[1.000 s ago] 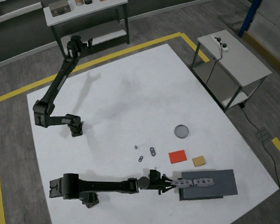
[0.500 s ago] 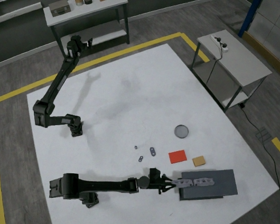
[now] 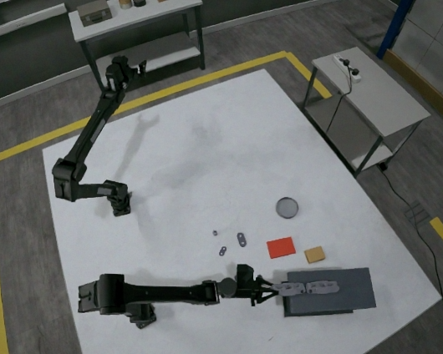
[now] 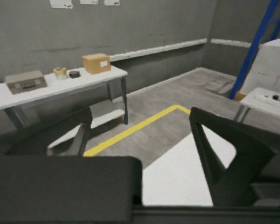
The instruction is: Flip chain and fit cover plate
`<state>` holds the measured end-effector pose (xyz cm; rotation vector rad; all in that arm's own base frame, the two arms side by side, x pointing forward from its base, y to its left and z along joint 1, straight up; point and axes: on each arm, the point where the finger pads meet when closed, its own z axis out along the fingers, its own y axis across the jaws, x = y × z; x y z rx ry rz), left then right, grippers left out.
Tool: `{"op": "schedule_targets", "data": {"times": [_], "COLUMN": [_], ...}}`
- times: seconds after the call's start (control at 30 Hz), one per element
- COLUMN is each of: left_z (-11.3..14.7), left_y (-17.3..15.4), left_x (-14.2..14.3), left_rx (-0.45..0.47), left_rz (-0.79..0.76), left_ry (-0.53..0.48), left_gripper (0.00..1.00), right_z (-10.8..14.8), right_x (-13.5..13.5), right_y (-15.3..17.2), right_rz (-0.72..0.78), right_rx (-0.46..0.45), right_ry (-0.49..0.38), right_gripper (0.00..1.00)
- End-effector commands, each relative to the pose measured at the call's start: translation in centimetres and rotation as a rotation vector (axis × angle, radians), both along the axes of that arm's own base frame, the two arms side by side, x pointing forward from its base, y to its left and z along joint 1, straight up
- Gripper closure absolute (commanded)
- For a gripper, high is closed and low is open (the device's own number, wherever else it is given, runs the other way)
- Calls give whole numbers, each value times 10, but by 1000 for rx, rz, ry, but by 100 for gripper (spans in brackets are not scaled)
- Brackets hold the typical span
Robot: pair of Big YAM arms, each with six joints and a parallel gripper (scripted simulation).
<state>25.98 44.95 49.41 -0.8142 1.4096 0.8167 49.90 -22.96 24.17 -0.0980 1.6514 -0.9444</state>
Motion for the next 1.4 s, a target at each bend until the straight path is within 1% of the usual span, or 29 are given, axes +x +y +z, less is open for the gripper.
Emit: {"op": "schedule_targets", "data": {"times": [0.0, 0.17, 0.2, 0.23, 0.4, 0.73, 0.77, 0.87, 1.0, 1.17, 1.33, 1.37], "left_z": [42, 42, 42, 42, 42, 42, 42, 42, 42, 42, 42, 42], "left_y": [-1, -1, -1, -1, -1, -1, -1, -1, -1, -1, -1, -1], "left_x": [5, 5, 5, 5, 5, 5, 5, 5, 5, 5, 5, 5], "left_rx": [61, 61, 61, 61, 61, 61, 61, 61, 61, 61, 61, 61], "left_rz": [-8, -8, -8, -8, -8, -8, -8, -8, -8, -8, -8, -8], "left_ry": [-38, -38, -38, -38, -38, -38, -38, -38, -38, -38, -38, -38], "left_gripper": [0, 0, 0, 0, 0, 0, 0, 0, 0, 0, 0, 0], "right_z": [39, 38, 38, 43, 41, 37, 35, 35, 31, 31, 35, 34], "right_x": [15, 16, 14, 14, 17, 18, 16, 20, 20, 22, 18, 21], "right_y": [1, 2, -3, -1, 3, 3, -2, 4, 1, 5, 1, 5], "right_rz": [11, 10, 0, 2, 8, 4, -4, 4, -1, 4, -6, 0], "right_rx": [-59, -76, -86, -96, -125, -167, -173, -189, -204, -236, -255, -261], "right_ry": [-46, -29, -34, -43, -17, 16, 24, 34, 49, 65, 74, 71], "right_gripper": [81, 81, 81, 81, 81, 81, 81, 81, 81, 81, 81, 81]}}
